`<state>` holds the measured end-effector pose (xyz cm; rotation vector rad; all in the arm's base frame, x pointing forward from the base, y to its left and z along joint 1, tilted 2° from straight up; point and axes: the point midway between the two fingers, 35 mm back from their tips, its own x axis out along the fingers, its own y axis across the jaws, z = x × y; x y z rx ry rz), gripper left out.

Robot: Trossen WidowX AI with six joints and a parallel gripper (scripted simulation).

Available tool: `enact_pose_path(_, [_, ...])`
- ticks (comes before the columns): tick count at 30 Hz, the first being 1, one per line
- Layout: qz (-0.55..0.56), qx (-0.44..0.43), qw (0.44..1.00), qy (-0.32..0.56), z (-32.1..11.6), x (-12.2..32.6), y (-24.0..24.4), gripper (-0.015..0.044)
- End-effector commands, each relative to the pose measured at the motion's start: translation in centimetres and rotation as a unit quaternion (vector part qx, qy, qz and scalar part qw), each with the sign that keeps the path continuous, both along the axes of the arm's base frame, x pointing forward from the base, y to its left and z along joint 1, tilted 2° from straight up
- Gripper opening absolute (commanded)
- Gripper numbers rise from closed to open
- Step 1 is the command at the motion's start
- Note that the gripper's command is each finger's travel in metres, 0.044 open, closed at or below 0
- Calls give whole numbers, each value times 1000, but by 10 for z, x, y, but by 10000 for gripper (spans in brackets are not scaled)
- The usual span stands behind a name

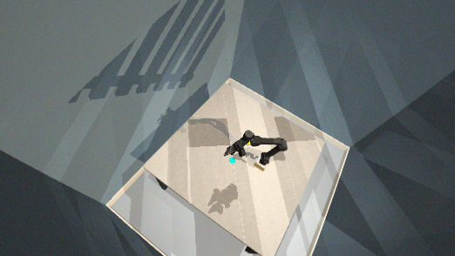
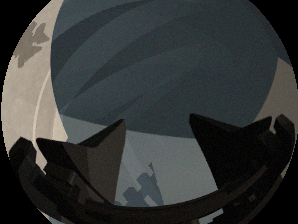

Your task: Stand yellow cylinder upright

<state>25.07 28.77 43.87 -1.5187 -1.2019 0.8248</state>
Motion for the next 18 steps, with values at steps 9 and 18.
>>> enact_pose_path(9, [-114, -44, 985, 121, -56, 59, -39, 309])
enact_pose_path(18, [-195, -67, 957, 203, -96, 91, -76, 309])
